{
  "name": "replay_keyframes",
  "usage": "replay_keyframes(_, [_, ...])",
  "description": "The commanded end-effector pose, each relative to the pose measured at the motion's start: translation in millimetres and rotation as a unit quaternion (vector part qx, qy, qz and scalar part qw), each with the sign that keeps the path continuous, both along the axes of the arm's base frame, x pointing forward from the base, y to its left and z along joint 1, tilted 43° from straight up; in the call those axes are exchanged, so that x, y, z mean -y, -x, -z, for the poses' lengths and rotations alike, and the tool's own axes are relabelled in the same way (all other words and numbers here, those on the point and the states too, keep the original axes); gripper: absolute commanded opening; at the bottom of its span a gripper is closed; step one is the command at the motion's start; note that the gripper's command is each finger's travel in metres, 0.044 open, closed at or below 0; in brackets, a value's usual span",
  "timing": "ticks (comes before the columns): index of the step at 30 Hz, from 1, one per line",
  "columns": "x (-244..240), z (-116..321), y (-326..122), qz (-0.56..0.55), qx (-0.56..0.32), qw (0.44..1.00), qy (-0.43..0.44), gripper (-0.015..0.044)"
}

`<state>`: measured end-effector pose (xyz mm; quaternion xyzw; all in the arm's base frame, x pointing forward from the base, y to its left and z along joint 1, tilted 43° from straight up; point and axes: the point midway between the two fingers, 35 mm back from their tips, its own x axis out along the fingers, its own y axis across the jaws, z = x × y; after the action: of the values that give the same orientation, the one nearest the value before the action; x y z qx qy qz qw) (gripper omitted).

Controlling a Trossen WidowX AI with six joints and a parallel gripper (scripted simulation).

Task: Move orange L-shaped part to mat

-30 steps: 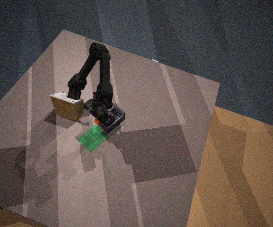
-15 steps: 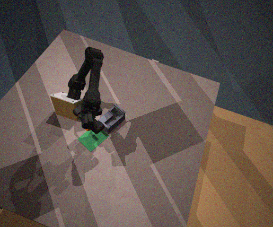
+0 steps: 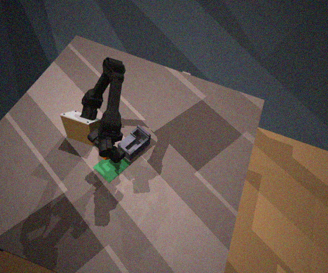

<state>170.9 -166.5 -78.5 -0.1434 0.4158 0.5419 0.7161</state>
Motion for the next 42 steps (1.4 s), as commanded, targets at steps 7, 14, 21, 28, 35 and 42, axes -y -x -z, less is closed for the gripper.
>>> replay_keyframes(7, [-14, 14, 0, 0.002, -0.003, 1.000, -0.006, 0.0000])
replay_keyframes(14, [-21, 22, -1, 0.002, -0.003, 1.000, -0.006, 0.0000])
replay_keyframes(21, [-29, 31, -2, 0.002, -0.002, 1.000, -0.006, 0.0000])
replay_keyframes(28, [-37, 39, -3, 0.002, -0.002, 1.000, -0.007, 0.0000])
replay_keyframes(35, [-44, 47, -3, 0.002, -0.002, 1.000, -0.007, 0.0000])
replay_keyframes(42, [-47, 50, -3, 0.002, -0.002, 1.000, -0.007, 0.0000])
